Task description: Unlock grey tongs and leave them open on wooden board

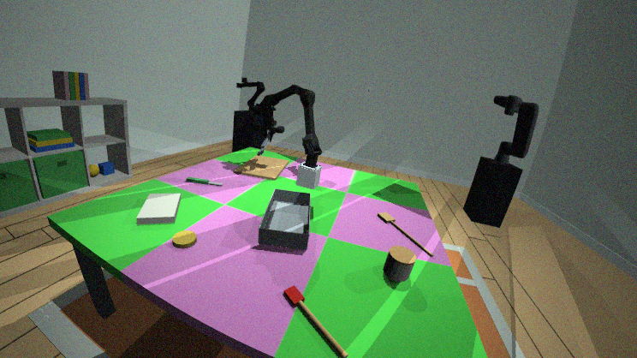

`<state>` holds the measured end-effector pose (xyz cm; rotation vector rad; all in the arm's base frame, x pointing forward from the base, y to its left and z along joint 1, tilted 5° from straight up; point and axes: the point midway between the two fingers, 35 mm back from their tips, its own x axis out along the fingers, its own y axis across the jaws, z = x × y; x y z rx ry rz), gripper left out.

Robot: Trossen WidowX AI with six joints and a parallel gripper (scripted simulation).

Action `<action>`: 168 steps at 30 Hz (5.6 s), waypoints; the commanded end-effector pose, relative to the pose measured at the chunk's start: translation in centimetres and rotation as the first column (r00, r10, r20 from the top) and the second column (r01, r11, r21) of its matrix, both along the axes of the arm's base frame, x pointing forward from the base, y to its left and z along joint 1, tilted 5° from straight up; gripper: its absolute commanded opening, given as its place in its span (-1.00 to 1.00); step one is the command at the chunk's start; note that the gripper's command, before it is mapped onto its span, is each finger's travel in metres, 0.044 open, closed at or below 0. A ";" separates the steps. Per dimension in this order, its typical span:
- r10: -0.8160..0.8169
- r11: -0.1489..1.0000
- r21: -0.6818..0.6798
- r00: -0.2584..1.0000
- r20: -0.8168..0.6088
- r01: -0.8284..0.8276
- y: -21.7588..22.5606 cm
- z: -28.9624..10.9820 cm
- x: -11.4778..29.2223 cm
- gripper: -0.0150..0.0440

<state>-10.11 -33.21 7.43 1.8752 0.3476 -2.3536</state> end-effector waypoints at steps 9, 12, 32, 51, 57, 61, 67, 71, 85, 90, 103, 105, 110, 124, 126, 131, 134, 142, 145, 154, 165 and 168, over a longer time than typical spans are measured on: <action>-0.010 1.000 -0.018 0.986 0.169 0.014 -0.5 0.3 -0.3 -1.00; -0.010 1.000 -0.018 0.986 0.169 0.014 -0.5 0.3 -0.3 -1.00; -0.010 1.000 -0.019 0.986 0.169 0.014 -0.7 -2.4 -0.6 -1.00; -0.010 1.000 -0.018 0.986 0.168 0.014 -0.8 -5.5 -0.8 -1.00; -0.010 1.000 -0.018 0.986 0.168 0.014 -0.7 -6.5 -0.9 -1.00; -0.010 1.000 -0.018 0.986 0.168 0.014 -0.6 -7.2 -0.9 -1.00; -0.010 1.000 -0.018 0.986 0.168 0.014 -0.5 -8.1 -1.0 -1.00; -0.010 1.000 -0.018 0.986 0.168 0.014 -0.4 -8.8 -1.0 -1.00; -0.010 1.000 -0.018 0.986 0.168 0.014 0.0 -11.0 -1.0 -1.00; -0.010 1.000 -0.018 0.986 0.168 0.014 0.0 -11.1 -1.0 -1.00; -0.015 1.000 -0.014 0.986 0.165 0.017 0.1 -10.9 -1.1 0.16; -0.015 1.000 -0.014 0.986 0.165 0.017 0.1 -10.9 -1.1 0.33; -0.015 1.000 -0.014 0.986 0.165 0.017 0.1 -10.9 -1.1 0.78; -0.013 1.000 -0.012 0.986 0.165 0.016 5.9 -4.4 -3.5 1.00; -0.013 1.000 -0.011 0.986 0.165 0.015 8.0 -2.7 -3.9 1.00; -0.012 1.000 -0.007 0.986 0.165 0.014 13.4 0.7 -4.0 1.00; -0.012 1.000 -0.007 0.986 0.165 0.014 14.1 1.0 -3.9 1.00; -0.014 1.000 -0.008 0.986 0.166 0.016 13.9 2.9 -3.8 1.00; -0.017 1.000 -0.009 0.986 0.166 0.019 13.7 5.3 -3.5 1.00; -0.018 1.000 -0.009 0.986 0.167 0.019 13.6 5.8 -3.4 1.00; -0.018 1.000 -0.009 0.986 0.167 0.019 13.6 5.8 -3.4 1.00; -0.018 1.000 -0.009 0.986 0.167 0.019 13.6 5.8 -3.4 1.00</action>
